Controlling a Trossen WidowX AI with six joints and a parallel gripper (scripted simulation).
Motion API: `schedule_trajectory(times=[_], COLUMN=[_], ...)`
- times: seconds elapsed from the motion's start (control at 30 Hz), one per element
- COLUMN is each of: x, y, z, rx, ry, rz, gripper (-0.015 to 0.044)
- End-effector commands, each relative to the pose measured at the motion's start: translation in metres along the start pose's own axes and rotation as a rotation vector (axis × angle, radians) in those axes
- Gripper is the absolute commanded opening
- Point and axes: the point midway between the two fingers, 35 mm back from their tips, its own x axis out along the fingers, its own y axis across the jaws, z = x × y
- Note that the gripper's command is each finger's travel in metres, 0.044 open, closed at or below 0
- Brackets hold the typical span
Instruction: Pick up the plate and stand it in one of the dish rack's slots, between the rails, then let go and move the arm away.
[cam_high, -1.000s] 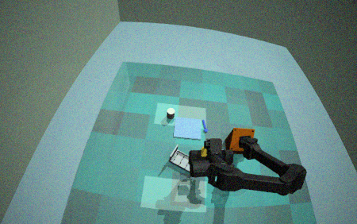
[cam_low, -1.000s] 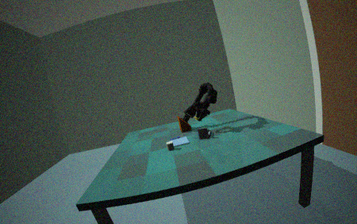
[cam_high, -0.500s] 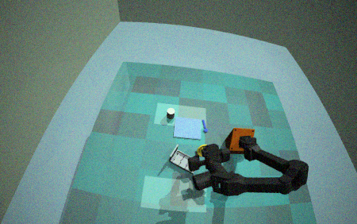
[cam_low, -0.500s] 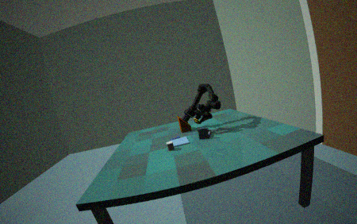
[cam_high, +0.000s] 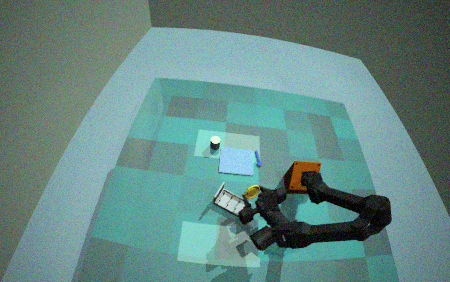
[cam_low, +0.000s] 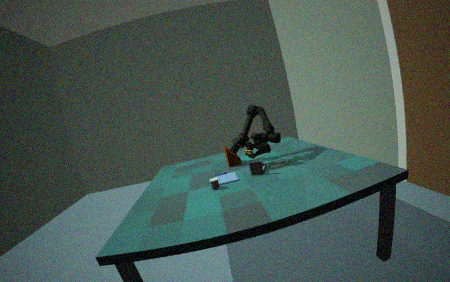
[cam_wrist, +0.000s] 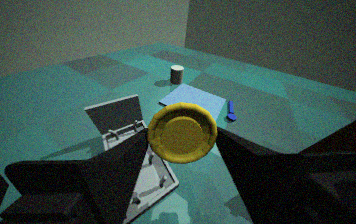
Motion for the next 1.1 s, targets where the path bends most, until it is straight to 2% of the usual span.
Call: schedule_trajectory(times=[0.0,1.07], x=[-0.001,-0.043], y=[0.002,0.008], z=[-0.002,-0.025], rx=[-0.014,-0.036], ry=[-0.051,-0.394], rz=[0.05,0.56], gripper=[0.0,0.0])
